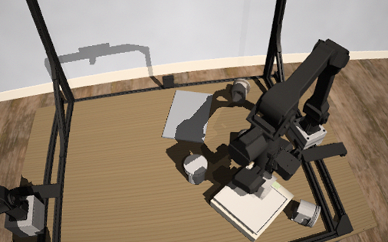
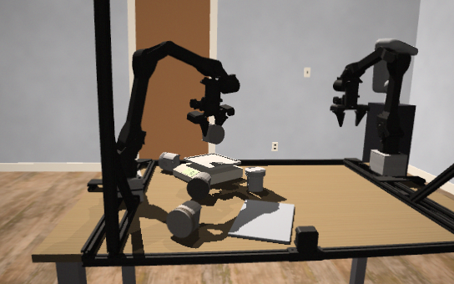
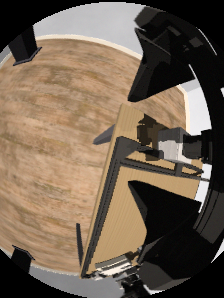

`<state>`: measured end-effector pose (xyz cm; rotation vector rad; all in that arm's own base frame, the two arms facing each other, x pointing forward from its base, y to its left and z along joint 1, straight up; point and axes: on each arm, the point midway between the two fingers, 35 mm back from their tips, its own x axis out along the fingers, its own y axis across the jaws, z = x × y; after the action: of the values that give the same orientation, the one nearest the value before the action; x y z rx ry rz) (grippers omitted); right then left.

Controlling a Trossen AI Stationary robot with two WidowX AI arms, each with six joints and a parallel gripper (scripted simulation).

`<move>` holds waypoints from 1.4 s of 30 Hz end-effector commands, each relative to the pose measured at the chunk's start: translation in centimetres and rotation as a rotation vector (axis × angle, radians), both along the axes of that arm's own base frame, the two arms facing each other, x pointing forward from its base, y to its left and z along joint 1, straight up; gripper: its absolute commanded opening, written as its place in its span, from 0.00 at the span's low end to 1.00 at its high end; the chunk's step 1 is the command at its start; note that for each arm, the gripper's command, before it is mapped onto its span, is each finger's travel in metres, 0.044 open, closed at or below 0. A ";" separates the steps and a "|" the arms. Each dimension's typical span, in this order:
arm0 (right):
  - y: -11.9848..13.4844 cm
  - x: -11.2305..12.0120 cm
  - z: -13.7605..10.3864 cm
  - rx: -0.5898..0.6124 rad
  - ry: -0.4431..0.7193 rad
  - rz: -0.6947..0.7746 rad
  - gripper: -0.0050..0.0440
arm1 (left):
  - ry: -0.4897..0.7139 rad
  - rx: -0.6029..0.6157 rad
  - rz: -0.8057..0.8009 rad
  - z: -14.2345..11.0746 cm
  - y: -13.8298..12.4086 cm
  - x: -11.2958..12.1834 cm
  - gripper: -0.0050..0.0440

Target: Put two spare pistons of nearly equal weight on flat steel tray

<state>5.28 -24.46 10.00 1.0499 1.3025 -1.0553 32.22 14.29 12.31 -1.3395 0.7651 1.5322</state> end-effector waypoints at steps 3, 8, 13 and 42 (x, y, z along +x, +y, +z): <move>0.0 0.0 0.0 0.002 -0.003 0.004 1.00 | -0.001 -0.011 -0.125 0.7 -1.1 -2.3 0.43; 0.0 0.0 0.0 0.002 -0.003 0.004 1.00 | 0.011 -0.019 -0.204 0.7 -1.7 -3.6 0.43; 0.0 0.0 0.0 0.002 -0.003 0.004 1.00 | 0.029 -0.033 -0.335 0.7 -2.5 -5.6 0.43; 0.0 0.0 0.0 0.002 -0.003 0.004 1.00 | 0.124 -0.102 -0.991 0.7 -2.5 -5.6 0.43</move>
<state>5.28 -24.46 10.00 1.0499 1.3025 -1.0553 26.36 11.62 12.67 -0.7451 1.3236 0.8240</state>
